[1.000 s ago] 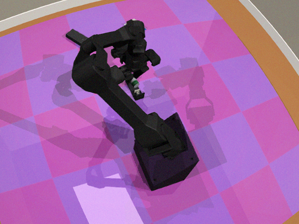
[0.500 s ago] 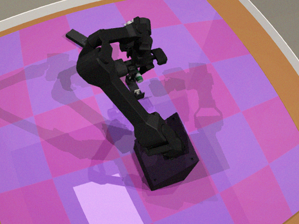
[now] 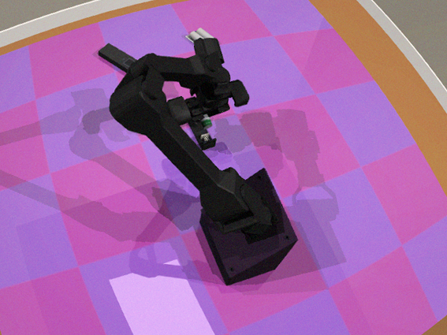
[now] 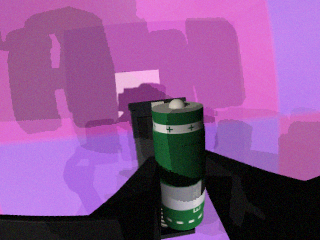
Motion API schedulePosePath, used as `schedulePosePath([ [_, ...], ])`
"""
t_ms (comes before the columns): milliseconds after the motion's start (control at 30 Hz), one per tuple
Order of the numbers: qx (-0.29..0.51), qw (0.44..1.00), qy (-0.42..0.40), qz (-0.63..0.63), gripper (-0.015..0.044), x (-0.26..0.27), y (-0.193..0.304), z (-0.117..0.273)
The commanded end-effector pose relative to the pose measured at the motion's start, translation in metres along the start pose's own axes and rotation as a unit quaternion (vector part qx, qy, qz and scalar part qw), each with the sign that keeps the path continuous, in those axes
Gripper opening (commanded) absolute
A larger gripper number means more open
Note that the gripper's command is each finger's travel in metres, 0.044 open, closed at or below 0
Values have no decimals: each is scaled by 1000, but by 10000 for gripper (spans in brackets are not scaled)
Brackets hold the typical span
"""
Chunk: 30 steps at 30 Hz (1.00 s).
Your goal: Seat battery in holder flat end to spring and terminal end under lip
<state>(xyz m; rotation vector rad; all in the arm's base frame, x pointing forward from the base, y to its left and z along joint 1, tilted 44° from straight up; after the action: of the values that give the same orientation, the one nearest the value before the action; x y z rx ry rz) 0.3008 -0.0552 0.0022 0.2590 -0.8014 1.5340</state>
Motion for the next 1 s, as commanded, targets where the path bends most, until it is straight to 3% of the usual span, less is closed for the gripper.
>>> schedulePosePath([
  [0,-26,1000,3,-1,78,5,3,-5],
  [967,-90,996,26,-3,78,7,17,-21],
])
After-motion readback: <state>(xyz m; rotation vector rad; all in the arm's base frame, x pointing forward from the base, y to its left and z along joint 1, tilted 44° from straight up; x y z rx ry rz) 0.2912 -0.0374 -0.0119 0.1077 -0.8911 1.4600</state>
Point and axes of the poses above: the point midway between the two fingers, 35 mm back from their tips, its own z axis back along the fingers, its own x axis across the jaws, y = z × x, the point moved 7 cm from there along z, back along the fingers, and after that the axes turned 11 degrees about z, right-handed, at the moved point
